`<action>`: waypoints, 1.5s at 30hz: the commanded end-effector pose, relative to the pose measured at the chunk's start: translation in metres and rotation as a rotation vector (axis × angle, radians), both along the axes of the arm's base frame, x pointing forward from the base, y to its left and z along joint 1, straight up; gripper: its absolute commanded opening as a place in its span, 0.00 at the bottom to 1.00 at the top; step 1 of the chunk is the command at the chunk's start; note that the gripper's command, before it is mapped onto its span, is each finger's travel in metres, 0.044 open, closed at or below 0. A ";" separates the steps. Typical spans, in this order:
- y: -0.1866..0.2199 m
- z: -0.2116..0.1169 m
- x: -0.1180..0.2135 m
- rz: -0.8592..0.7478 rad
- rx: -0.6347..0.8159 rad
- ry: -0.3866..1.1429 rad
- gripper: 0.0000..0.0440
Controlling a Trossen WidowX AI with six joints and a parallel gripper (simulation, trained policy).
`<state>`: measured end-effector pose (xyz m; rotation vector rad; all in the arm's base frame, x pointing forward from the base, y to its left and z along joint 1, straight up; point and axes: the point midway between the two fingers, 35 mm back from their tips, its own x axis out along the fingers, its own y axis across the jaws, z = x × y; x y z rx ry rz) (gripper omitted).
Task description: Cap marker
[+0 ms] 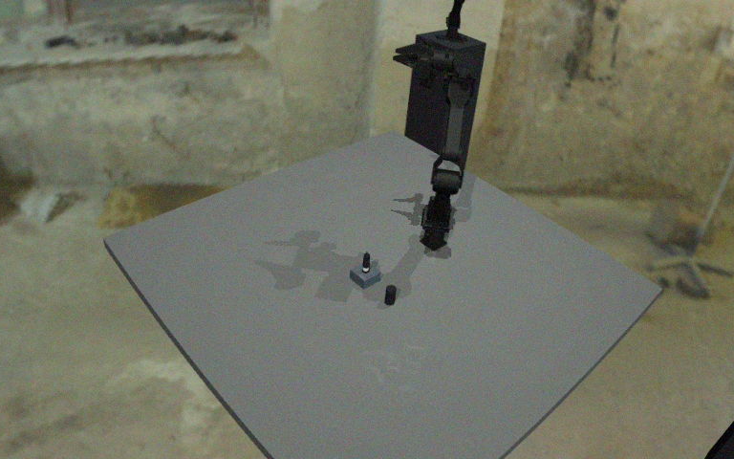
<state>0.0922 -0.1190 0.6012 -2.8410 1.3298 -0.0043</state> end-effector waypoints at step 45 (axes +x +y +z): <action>-0.039 -0.025 -0.013 0.298 -0.160 0.124 0.70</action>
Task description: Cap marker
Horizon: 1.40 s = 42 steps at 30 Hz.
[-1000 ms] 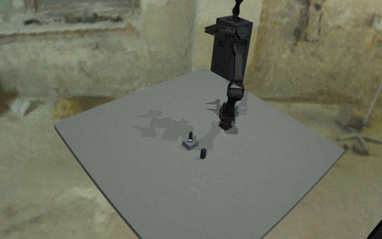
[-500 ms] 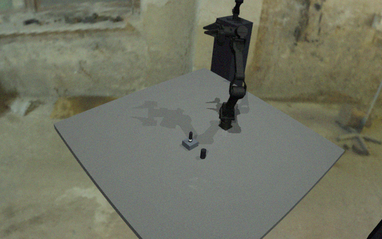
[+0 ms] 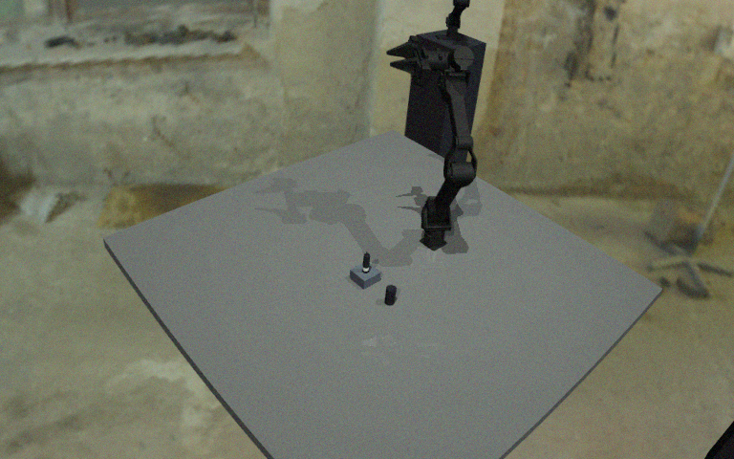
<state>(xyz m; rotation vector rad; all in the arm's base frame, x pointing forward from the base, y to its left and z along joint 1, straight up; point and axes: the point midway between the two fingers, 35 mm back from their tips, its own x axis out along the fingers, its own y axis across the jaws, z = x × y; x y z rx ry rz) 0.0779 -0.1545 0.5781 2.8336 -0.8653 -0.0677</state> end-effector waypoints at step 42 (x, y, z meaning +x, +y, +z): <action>-0.043 -0.034 0.022 0.225 -0.053 0.012 0.69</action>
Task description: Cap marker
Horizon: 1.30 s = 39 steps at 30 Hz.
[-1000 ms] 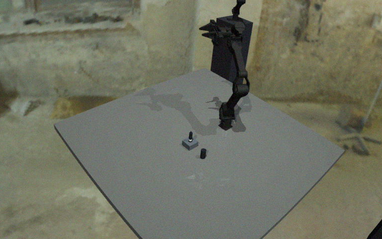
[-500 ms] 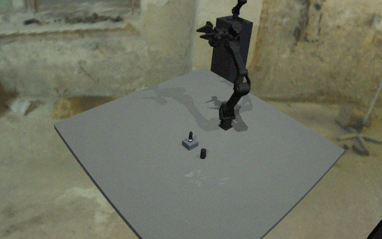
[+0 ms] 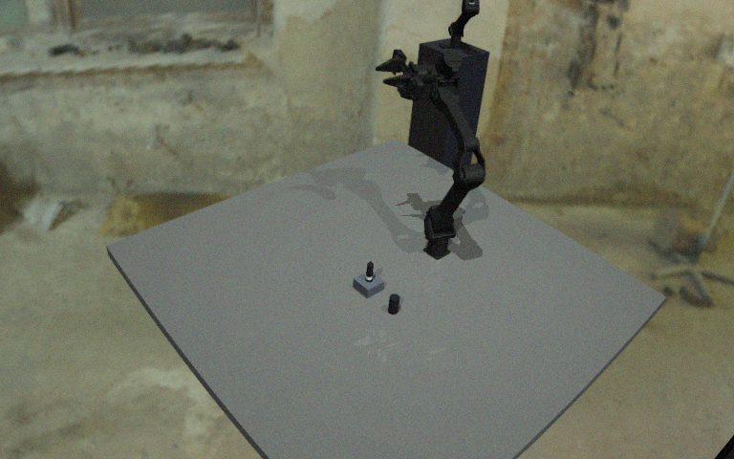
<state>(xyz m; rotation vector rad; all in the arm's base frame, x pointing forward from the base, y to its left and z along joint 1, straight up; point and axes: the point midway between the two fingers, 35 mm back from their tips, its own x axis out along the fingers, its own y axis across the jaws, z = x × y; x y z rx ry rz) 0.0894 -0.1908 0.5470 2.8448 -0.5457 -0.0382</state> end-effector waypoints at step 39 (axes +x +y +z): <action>-0.031 -0.040 0.062 0.149 0.399 -0.062 0.67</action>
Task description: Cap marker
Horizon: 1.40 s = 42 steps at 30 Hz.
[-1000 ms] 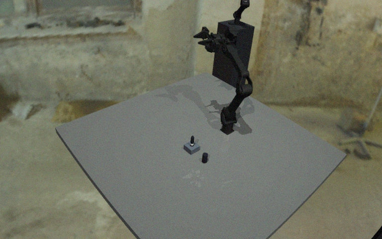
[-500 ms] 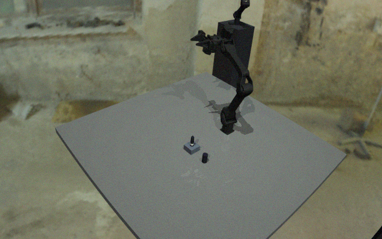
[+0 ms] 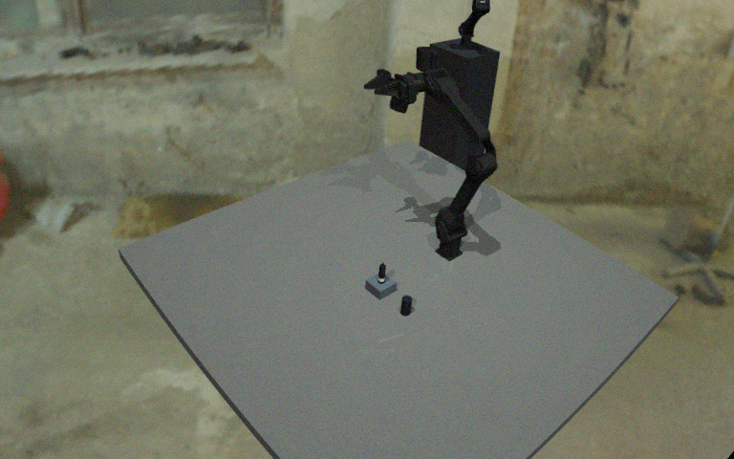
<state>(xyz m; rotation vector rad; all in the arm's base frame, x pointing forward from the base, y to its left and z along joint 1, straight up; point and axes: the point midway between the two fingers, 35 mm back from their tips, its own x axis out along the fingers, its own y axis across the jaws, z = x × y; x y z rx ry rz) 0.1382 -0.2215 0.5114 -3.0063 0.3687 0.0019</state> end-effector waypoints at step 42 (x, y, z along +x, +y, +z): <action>-0.012 -0.112 0.109 0.139 0.515 0.240 0.70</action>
